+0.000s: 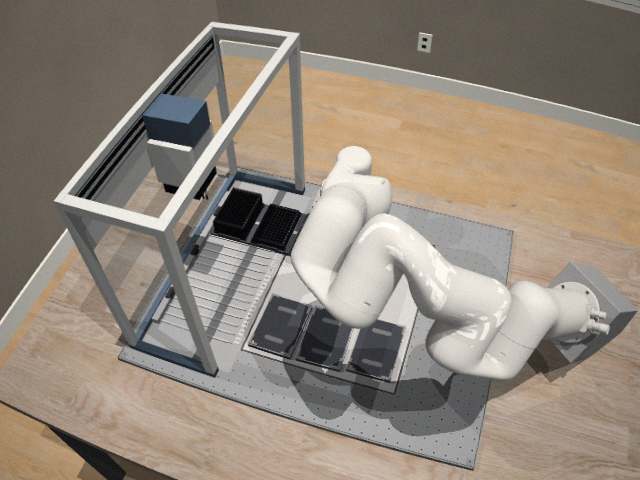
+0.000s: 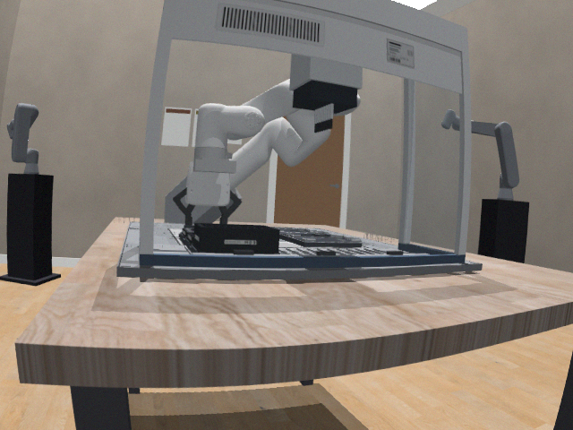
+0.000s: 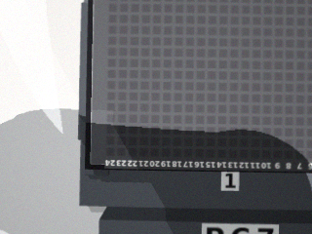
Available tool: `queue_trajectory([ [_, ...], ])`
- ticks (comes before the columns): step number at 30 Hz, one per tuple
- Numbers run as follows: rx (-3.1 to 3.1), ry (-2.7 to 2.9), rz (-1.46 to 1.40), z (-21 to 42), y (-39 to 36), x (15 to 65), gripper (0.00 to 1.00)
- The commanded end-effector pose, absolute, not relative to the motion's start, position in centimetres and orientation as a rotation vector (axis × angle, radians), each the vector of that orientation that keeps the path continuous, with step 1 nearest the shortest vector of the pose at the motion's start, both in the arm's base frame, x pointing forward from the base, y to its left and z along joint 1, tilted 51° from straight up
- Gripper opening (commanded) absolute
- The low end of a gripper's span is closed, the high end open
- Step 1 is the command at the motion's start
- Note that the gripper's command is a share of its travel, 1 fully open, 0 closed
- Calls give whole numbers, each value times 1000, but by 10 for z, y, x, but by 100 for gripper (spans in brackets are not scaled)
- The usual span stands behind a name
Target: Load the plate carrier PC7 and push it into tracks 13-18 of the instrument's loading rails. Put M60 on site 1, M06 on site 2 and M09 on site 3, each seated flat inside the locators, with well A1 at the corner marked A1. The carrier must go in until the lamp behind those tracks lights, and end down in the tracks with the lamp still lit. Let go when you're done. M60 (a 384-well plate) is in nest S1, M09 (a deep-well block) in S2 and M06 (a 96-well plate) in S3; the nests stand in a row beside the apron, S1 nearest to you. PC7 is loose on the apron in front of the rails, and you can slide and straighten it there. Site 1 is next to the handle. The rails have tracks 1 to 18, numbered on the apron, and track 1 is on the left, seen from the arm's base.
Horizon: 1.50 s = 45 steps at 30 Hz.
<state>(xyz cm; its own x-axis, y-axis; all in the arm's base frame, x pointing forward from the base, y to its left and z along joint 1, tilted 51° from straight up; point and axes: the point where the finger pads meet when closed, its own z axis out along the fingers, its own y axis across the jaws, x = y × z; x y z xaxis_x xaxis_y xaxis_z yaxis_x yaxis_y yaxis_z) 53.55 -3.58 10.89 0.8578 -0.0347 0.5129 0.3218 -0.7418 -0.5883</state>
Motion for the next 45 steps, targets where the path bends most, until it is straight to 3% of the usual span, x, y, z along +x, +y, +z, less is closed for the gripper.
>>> queue_trajectory([
  [1, -2326, -207, -663, 111, -37, 537, 82],
  [45, -2326, -207, -663, 112, -37, 539, 82],
])
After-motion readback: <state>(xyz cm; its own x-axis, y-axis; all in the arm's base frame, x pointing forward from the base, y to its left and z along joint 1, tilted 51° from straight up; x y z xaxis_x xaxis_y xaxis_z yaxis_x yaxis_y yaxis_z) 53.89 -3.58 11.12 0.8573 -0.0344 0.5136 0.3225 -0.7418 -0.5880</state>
